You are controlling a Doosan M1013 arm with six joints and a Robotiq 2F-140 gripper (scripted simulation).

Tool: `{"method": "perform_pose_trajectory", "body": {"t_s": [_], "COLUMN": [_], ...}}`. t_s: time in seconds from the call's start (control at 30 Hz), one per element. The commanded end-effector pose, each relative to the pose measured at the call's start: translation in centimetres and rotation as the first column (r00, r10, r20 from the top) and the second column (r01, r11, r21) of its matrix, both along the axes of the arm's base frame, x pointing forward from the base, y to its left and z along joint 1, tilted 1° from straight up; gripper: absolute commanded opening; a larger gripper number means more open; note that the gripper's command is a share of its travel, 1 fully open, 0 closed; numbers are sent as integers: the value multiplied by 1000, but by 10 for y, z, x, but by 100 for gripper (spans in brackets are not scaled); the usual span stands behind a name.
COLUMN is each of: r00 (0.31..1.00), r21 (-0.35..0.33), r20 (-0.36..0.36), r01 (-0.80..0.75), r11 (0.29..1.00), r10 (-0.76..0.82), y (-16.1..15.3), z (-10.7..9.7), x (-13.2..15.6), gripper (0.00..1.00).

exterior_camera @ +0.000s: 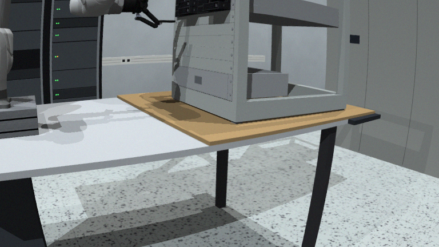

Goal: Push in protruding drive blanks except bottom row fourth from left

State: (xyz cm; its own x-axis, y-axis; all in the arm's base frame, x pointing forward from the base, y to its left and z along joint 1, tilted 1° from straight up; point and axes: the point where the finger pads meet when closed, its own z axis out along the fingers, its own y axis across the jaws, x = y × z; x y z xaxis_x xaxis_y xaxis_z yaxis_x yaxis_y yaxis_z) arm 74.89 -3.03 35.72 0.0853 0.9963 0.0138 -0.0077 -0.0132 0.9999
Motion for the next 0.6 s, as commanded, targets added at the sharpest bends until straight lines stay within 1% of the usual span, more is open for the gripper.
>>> {"method": "perform_pose_trajectory", "body": {"t_s": [0.0, 0.03, 0.57], "r00": [1000, 1000, 1000], "r21": [0, 0, 0], "r20": [1, 1, 1], "r01": [0, 0, 0], "r11": [1000, 1000, 1000], "r10": [0, 0, 0], "y": [0, 0, 0], "z": [1, 1, 1], "x": [0, 0, 0], "gripper": [100, 10, 10]}}
